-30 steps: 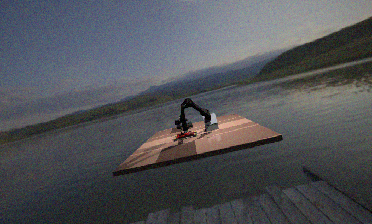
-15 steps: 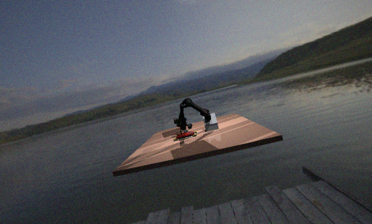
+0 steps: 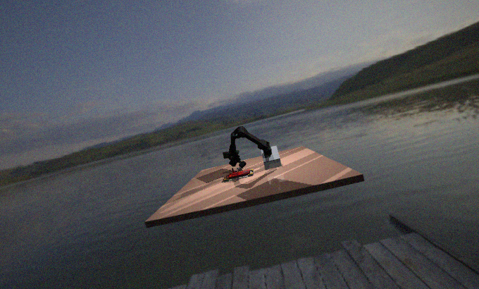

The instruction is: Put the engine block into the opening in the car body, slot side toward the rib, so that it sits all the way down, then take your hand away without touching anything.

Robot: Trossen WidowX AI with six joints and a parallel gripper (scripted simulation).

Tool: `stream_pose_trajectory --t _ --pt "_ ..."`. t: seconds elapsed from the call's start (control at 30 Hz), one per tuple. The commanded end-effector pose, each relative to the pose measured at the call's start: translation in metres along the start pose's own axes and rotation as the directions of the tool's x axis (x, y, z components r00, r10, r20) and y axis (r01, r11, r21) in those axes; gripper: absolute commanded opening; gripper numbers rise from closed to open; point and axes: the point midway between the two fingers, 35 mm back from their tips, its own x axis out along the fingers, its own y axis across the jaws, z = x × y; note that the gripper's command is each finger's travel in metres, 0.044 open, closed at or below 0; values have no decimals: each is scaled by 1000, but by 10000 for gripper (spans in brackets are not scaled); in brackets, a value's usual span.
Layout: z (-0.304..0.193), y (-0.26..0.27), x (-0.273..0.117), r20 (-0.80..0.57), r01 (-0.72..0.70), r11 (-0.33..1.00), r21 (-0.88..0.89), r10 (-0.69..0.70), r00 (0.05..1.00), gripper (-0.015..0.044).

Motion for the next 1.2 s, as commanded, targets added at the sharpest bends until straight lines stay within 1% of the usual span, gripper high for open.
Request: stream_pose_trajectory --t 0.0,0.27,0.53,0.87,1.17 --pt "1 -2 0 7 -23 994 109 22 1000 440" --pt "-2 -4 0 18 -75 928 364 74 997 440" --pt "-4 -6 -1 33 -119 796 594 124 992 440" --pt "-6 -9 -2 56 -151 550 821 185 981 440" --pt "-8 -12 -4 81 -147 276 950 238 968 440"
